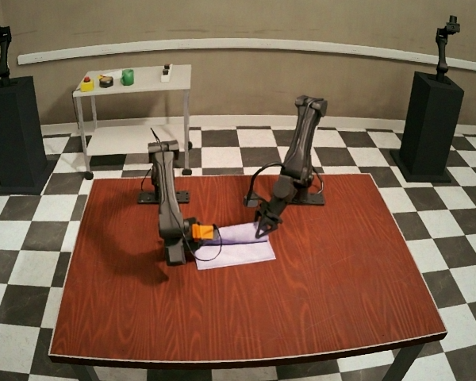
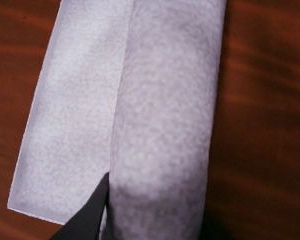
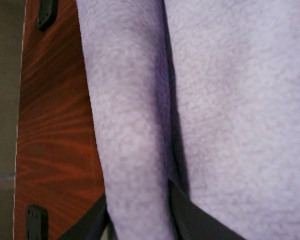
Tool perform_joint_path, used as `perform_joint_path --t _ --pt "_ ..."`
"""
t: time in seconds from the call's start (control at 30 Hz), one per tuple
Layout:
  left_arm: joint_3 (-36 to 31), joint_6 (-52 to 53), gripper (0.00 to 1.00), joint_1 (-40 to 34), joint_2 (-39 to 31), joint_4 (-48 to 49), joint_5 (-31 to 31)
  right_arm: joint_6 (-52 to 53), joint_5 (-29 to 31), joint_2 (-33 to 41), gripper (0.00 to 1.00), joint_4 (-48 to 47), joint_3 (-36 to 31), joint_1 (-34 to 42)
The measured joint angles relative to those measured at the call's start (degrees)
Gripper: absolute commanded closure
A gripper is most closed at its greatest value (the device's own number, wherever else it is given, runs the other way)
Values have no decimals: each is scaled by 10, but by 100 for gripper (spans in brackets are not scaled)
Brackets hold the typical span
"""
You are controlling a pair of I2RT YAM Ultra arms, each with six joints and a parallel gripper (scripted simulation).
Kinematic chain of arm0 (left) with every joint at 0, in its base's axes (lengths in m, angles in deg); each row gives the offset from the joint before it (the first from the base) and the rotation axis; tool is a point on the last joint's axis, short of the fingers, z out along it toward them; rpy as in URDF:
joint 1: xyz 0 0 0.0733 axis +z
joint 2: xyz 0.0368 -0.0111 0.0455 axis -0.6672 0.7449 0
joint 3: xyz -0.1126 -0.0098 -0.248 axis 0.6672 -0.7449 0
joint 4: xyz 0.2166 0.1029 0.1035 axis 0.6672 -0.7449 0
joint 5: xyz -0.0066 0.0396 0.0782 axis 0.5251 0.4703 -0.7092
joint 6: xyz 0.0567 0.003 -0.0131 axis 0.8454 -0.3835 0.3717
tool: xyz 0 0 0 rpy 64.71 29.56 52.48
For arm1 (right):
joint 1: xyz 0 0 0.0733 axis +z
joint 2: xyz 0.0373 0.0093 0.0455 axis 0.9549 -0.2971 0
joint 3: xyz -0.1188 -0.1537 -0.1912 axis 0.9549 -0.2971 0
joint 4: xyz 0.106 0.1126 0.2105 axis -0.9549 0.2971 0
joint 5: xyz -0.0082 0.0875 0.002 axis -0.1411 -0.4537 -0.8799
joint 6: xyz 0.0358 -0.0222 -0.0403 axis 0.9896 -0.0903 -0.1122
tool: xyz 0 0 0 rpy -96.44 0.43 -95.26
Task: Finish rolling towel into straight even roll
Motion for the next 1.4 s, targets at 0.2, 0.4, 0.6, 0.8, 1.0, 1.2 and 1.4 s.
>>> perform_joint_path --t 0.2,0.4,0.6,0.8,1.0,1.2,1.4 --pt "0 0 55 0 0 0 0 0 0 0 69 0 0 0" --pt "0 0 57 0 0 1 0 0 0 0 69 0 0 0" --pt "0 0 59 0 0 1 0 0 0 0 69 0 0 0" --pt "0 0 61 0 0 2 0 0 0 0 69 0 0 0" --pt "0 0 62 0 0 3 0 0 0 0 65 0 0 0" --pt "0 0 62 0 0 3 0 0 6 -7 51 -1 0 0" --pt "0 0 62 0 0 4 0 0 8 -8 29 5 0 1"
